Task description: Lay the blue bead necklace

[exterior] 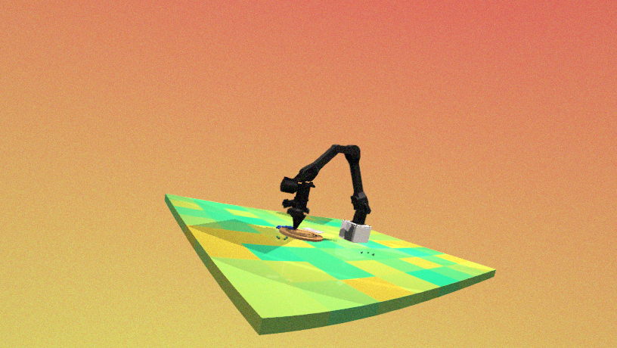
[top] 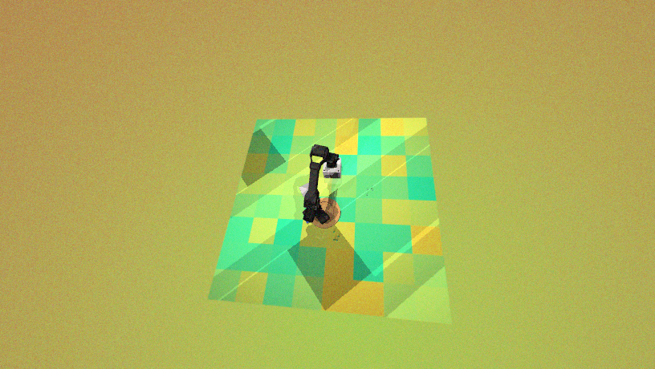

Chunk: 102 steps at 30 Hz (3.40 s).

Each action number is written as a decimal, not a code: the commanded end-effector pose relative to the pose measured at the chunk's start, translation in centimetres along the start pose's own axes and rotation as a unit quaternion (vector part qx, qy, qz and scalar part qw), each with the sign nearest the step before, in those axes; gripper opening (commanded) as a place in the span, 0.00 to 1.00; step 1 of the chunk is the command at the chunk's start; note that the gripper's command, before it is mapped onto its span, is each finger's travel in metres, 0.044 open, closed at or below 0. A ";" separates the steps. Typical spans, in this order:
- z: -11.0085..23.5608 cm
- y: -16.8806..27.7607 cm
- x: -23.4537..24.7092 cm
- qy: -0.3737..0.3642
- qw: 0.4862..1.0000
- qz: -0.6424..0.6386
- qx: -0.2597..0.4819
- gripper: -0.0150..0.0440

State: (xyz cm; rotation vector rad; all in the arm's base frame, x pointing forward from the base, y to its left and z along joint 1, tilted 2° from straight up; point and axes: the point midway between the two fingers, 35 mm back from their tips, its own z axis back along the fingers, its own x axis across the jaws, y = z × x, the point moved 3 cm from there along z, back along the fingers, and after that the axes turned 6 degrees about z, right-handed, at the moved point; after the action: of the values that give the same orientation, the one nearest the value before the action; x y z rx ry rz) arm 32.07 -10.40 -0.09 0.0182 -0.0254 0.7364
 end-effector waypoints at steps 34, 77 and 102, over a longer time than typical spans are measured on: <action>3.4 -5.5 -0.7 0.000 0.970 0.245 -0.003 0.78; -0.5 -6.0 -0.8 0.000 0.964 0.266 -0.003 0.78; -0.3 -6.0 -0.8 0.000 0.965 0.264 -0.002 0.28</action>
State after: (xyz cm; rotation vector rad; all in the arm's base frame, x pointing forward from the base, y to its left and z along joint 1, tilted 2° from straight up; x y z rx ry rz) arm 35.50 -15.39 -0.50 0.0051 -0.0314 1.2704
